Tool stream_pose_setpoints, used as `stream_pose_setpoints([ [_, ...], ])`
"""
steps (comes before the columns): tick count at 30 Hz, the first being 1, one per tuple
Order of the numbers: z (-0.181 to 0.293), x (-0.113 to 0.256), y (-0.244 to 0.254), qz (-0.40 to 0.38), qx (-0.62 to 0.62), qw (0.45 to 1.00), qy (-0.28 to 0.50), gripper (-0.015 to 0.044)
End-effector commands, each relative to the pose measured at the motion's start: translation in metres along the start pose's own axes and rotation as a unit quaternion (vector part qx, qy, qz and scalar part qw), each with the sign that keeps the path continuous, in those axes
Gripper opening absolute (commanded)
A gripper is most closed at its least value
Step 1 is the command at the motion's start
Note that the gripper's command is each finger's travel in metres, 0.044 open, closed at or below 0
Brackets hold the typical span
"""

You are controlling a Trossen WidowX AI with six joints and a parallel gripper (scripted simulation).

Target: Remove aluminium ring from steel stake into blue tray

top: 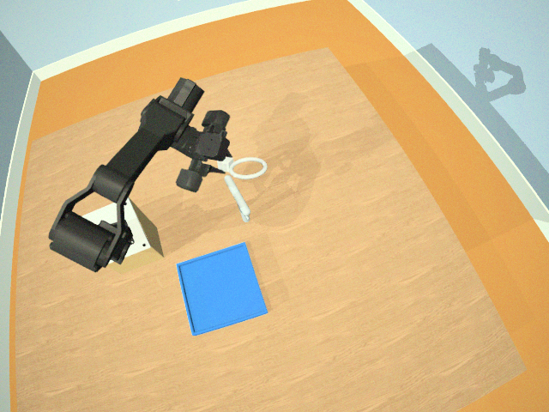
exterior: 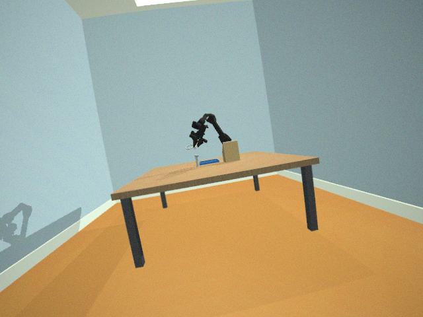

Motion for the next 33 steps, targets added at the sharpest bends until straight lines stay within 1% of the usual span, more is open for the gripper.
stream_pose_setpoints([
  [1, -0.001, 0.001, -0.007, -0.013, -0.044, 0.999, -0.006, 0.0000],
  [13, -0.001, 0.002, -0.030, -0.050, -0.168, 0.984, -0.012, 0.0000],
  [26, 0.000, 0.002, -0.055, -0.090, -0.297, 0.950, -0.012, 0.0000],
  [29, 0.000, 0.002, -0.057, -0.091, -0.303, 0.949, -0.011, 0.0000],
  [33, -0.003, -0.002, -0.057, -0.080, -0.275, 0.958, 0.003, 0.0000],
])
Point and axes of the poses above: the point midway between the two fingers, 35 mm back from their tips, its own x axis back along the fingers, its own y axis across the jaws, z = x × y, the point moved 4 cm from there along x, back along the fingers, and after that the axes turned 7 degrees about -x, right-handed, at the moved point
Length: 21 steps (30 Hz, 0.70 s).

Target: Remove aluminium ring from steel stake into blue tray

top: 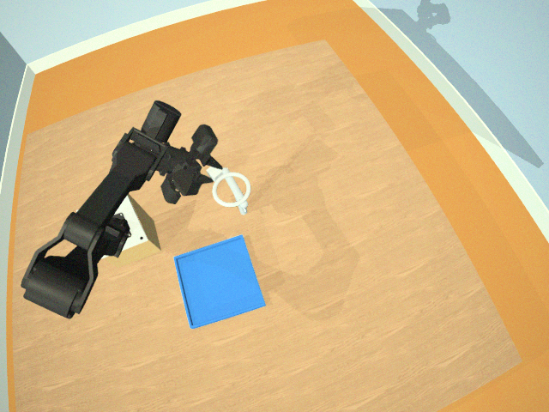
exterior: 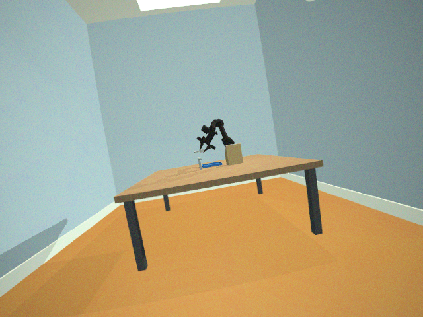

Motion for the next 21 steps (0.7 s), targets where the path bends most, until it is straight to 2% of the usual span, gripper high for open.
stream_pose_setpoints([
  [1, -0.004, -0.003, 0.000, 0.013, 0.022, 1.000, 0.011, 0.0000],
  [21, -0.026, -0.017, 0.001, 0.078, 0.178, 0.975, 0.108, 0.0000],
])
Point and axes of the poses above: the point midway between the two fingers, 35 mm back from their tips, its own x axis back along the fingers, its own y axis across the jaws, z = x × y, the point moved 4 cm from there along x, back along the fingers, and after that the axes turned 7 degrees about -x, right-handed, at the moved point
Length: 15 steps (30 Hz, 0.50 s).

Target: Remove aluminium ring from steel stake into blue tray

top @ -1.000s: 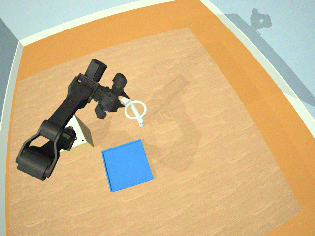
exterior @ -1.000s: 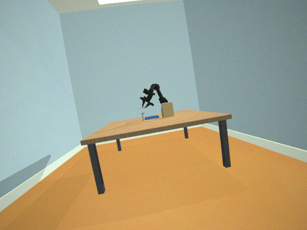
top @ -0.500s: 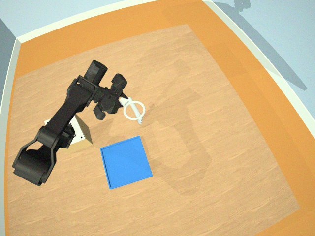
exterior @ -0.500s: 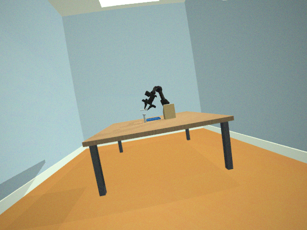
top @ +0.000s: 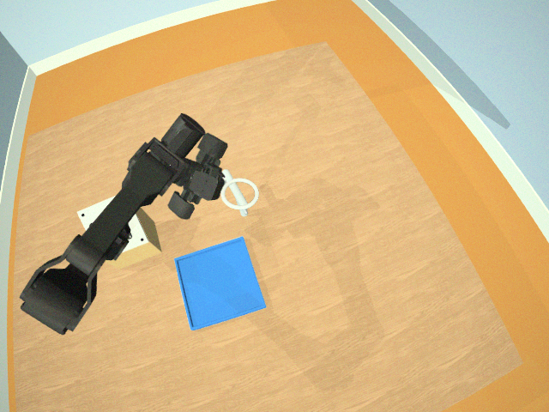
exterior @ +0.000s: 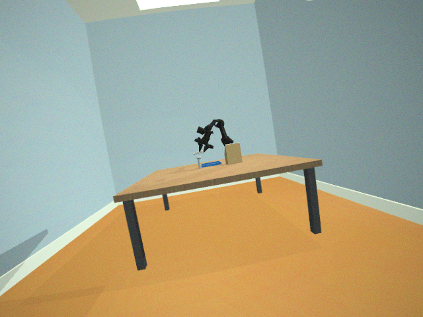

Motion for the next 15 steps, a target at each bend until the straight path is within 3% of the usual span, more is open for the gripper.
stream_pose_setpoints([
  [1, -0.006, -0.001, -0.001, 0.007, 0.031, 0.999, 0.022, 0.0000],
  [15, -0.024, -0.002, -0.008, 0.017, 0.132, 0.986, 0.099, 0.0000],
])
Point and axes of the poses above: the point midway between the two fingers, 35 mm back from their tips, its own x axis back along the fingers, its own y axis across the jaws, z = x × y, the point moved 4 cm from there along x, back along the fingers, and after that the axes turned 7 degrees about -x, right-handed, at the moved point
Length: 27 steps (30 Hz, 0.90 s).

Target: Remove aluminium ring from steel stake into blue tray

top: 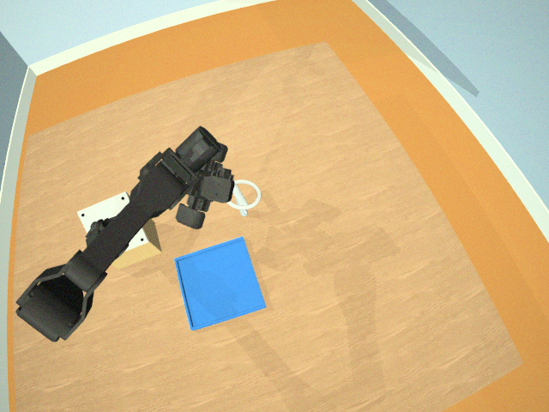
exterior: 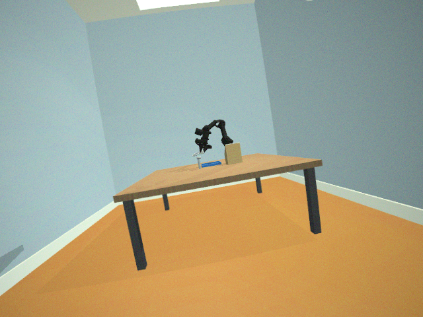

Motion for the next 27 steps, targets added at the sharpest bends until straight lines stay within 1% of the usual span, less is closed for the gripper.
stream_pose_setpoints([
  [1, -0.006, 0.001, -0.003, -0.002, 0.029, 0.999, 0.022, 0.0000],
  [14, -0.020, 0.006, -0.015, -0.021, 0.117, 0.989, 0.088, 0.0000],
  [27, -0.033, 0.015, -0.027, -0.060, 0.196, 0.968, 0.142, 0.0000],
])
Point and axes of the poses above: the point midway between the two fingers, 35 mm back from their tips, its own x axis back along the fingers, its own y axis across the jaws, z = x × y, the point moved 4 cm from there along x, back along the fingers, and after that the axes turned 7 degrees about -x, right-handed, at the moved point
